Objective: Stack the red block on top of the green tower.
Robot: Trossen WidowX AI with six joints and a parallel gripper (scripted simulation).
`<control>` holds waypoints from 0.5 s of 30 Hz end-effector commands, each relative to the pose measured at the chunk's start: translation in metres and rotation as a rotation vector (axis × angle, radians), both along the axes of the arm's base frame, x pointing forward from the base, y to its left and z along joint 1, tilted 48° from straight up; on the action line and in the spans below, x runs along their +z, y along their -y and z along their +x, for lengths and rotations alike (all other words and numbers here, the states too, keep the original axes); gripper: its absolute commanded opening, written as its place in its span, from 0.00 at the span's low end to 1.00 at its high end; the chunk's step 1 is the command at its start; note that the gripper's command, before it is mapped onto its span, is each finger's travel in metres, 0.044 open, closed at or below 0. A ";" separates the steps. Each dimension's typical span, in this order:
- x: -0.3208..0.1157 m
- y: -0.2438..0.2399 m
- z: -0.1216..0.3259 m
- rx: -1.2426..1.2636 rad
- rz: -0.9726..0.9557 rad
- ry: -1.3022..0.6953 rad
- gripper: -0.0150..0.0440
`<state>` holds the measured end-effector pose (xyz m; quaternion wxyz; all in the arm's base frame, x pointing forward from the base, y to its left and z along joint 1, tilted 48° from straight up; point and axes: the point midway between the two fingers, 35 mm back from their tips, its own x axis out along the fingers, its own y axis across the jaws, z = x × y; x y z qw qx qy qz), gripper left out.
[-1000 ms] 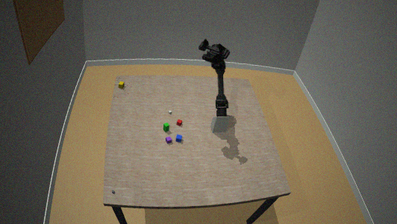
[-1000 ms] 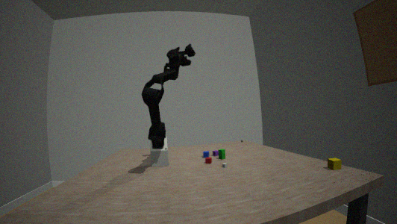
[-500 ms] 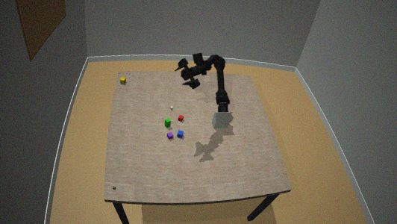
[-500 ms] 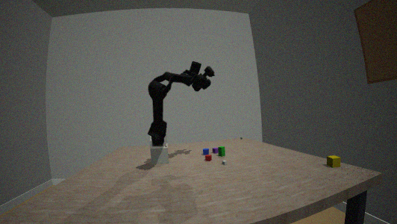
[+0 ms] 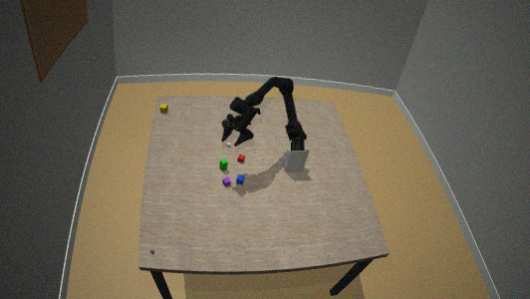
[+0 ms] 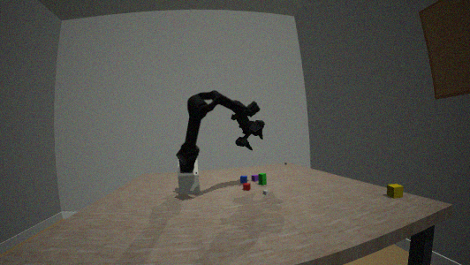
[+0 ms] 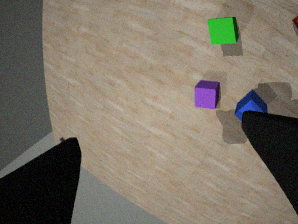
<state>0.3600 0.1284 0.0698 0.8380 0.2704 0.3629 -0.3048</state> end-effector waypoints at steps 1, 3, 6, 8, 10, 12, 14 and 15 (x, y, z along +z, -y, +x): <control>-0.014 0.052 -0.015 0.017 -0.225 -0.188 1.00; -0.019 0.081 -0.026 0.035 -0.341 -0.314 1.00; -0.022 0.120 -0.046 0.075 -0.494 -0.524 1.00; -0.022 0.142 -0.059 0.107 -0.571 -0.659 1.00; -0.022 0.149 -0.064 0.119 -0.596 -0.708 1.00; -0.022 0.149 -0.064 0.119 -0.596 -0.708 1.00; -0.022 0.149 -0.064 0.119 -0.596 -0.708 1.00; -0.023 0.148 -0.065 0.119 -0.596 -0.708 1.00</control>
